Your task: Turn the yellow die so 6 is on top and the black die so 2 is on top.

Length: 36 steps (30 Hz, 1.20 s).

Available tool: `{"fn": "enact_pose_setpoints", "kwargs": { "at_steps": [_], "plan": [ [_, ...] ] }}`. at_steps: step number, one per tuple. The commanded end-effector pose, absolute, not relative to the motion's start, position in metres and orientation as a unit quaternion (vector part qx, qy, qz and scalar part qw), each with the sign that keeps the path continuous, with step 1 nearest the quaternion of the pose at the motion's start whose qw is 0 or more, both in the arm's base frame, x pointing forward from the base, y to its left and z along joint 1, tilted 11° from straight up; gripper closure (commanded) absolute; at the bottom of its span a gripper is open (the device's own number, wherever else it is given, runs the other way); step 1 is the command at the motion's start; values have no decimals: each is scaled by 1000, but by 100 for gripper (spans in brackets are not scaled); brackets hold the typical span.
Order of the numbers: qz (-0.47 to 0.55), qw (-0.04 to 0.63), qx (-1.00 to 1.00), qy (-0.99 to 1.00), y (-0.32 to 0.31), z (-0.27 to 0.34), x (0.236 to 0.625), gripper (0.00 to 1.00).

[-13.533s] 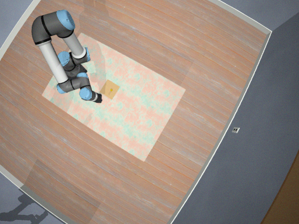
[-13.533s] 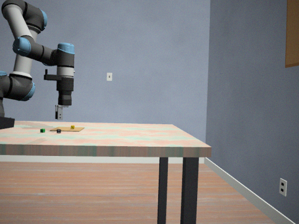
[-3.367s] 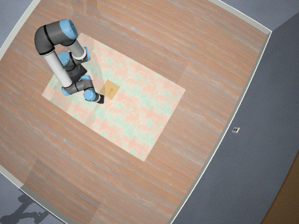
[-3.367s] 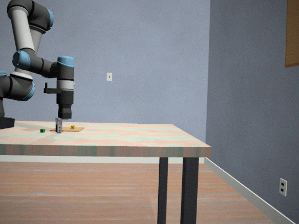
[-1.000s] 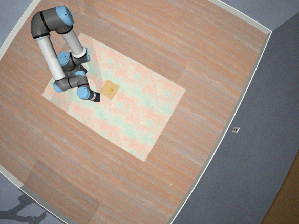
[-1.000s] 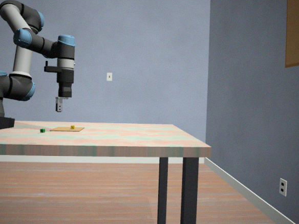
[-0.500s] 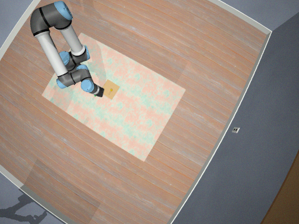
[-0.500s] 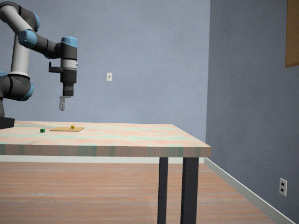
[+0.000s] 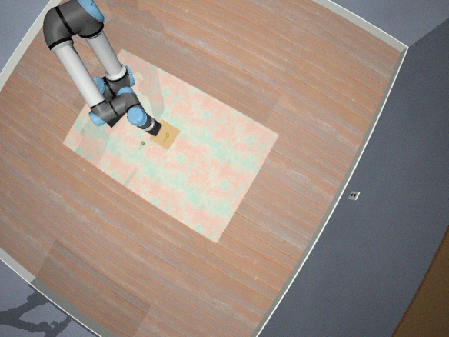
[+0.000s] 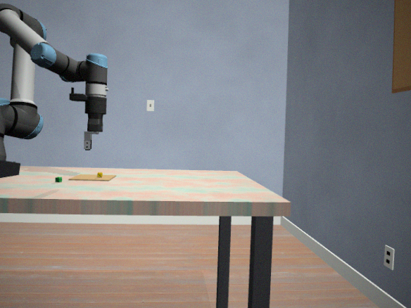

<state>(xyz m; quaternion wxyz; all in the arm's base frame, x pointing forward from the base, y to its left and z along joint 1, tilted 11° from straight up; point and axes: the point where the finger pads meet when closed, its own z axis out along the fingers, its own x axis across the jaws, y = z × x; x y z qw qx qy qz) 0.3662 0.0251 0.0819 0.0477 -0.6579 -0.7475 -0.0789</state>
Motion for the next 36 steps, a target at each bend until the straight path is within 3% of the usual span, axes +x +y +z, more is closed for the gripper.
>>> {"fn": "enact_pose_setpoints", "kwargs": {
  "at_steps": [1,16,36],
  "plan": [
    [-79,49,-664,-742,28,82,365,66],
    [-79,49,-664,-742,29,77,365,66],
    [-79,49,-664,-742,43,2,368,66]
  ]
}}
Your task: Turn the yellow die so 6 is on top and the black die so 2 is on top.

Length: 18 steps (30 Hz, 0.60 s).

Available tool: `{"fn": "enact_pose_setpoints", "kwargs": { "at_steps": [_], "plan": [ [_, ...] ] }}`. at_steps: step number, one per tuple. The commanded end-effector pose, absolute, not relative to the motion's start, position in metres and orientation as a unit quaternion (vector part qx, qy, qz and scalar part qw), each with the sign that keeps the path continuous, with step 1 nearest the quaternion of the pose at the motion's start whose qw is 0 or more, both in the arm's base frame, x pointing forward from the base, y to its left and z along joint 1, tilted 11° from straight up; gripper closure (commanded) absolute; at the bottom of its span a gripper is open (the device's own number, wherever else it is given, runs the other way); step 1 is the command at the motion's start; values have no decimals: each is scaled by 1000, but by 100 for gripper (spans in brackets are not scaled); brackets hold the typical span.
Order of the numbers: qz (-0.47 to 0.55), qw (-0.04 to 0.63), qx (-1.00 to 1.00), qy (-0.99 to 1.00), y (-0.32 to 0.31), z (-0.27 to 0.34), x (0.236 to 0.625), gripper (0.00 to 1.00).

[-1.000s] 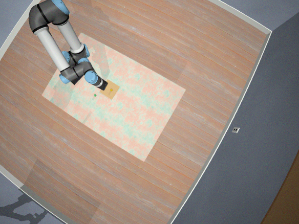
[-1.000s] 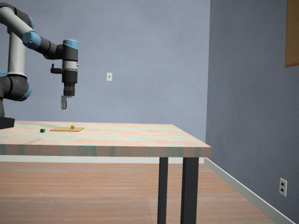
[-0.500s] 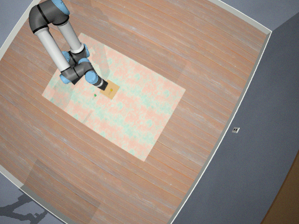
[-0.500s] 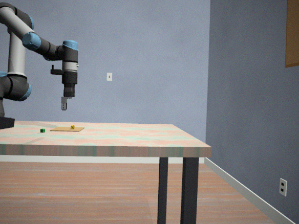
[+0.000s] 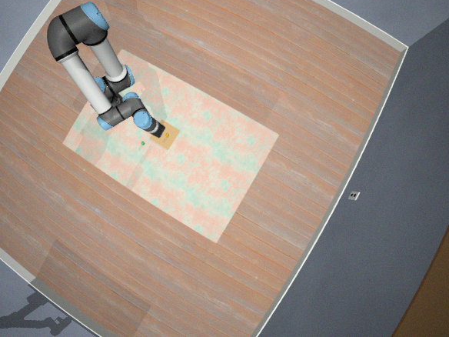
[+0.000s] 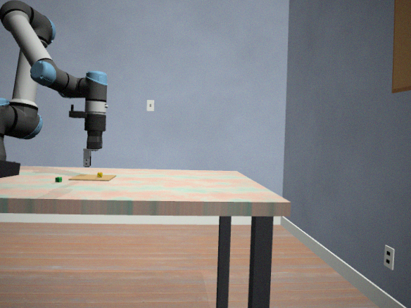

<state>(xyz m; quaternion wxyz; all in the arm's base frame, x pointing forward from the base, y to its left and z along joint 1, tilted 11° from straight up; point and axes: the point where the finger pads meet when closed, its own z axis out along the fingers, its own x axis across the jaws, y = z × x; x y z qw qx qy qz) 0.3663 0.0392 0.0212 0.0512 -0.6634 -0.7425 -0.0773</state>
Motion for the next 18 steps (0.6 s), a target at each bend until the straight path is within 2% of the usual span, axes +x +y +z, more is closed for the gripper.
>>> {"fn": "enact_pose_setpoints", "kwargs": {
  "at_steps": [1,18],
  "plan": [
    [-79,49,-664,-742,44,-1,368,66],
    [-79,49,-664,-742,46,-12,368,66]
  ]
}}
